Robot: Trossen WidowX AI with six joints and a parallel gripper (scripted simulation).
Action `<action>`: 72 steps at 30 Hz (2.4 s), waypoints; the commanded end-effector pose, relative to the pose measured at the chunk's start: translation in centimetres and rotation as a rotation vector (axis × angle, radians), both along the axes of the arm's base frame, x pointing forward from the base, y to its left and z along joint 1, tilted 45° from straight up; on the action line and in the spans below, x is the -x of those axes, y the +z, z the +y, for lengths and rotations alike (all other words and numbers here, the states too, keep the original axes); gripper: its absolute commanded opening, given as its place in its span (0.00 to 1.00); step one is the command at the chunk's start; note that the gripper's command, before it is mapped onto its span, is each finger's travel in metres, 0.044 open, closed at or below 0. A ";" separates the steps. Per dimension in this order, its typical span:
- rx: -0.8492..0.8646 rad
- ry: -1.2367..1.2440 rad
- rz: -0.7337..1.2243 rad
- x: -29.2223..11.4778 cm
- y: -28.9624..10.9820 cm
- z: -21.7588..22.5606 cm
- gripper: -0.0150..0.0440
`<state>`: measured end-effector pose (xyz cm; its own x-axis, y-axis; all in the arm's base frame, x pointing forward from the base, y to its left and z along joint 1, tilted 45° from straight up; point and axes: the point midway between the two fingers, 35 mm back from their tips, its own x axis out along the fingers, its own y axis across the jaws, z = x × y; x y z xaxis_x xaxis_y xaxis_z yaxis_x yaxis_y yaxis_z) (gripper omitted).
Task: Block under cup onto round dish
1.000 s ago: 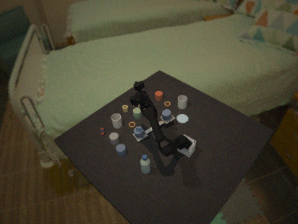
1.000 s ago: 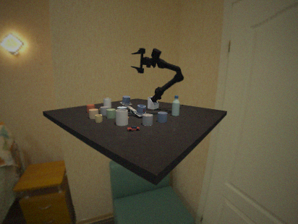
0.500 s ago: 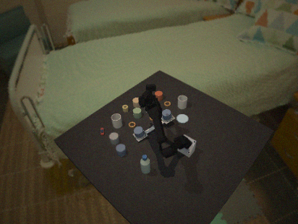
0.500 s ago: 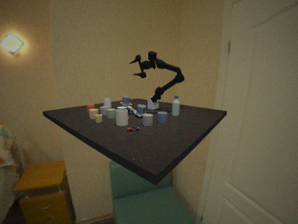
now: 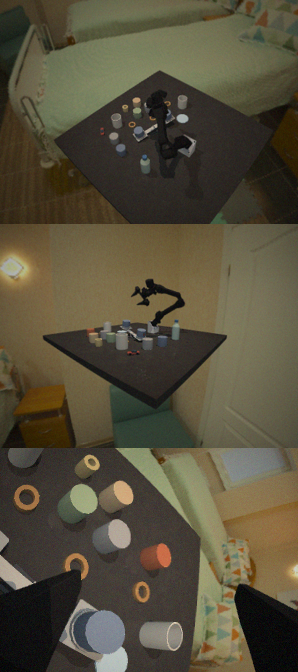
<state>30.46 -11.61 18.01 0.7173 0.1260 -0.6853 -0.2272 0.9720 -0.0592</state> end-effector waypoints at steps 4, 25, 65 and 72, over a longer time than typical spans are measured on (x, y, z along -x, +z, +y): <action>-0.185 -0.074 0.078 2.4 -1.5 1.0 1.00; -0.773 -0.344 0.317 8.8 -4.0 5.1 1.00; -0.326 0.678 0.358 -0.8 -3.0 13.4 1.00; -0.253 0.902 0.333 -2.3 -3.6 16.4 1.00</action>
